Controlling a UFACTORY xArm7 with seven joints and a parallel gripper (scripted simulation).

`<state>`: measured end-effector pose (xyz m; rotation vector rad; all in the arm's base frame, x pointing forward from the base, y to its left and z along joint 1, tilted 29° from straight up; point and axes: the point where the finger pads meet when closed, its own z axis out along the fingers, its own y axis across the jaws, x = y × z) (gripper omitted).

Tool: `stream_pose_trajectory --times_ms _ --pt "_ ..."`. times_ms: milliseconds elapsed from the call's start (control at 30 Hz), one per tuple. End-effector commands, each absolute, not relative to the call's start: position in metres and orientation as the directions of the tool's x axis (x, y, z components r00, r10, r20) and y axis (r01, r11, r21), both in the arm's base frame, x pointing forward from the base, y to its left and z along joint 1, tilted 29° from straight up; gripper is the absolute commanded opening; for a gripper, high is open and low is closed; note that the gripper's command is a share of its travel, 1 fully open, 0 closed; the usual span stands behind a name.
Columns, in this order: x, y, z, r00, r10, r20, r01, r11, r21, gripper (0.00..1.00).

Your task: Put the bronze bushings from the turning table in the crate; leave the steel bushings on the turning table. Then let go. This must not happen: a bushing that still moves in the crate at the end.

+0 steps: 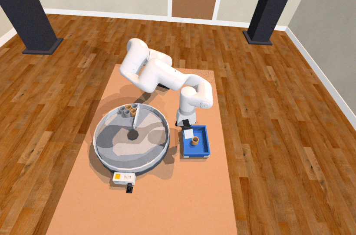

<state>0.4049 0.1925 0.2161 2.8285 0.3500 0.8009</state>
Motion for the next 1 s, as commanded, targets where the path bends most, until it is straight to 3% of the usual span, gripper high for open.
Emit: stream_pose_trajectory --times_ms 0,233,633,967 --pt "0.399 0.176 0.221 0.786 0.332 0.521 0.258 -0.943 0.212 0.10" --pt "0.386 0.142 0.222 0.721 0.437 0.537 0.367 -0.899 0.239 0.10" --pt "0.386 0.141 0.222 0.720 0.439 0.537 0.369 -0.898 0.240 0.10" --pt "0.366 0.090 0.221 0.596 0.581 0.554 0.522 -0.805 0.282 0.10"
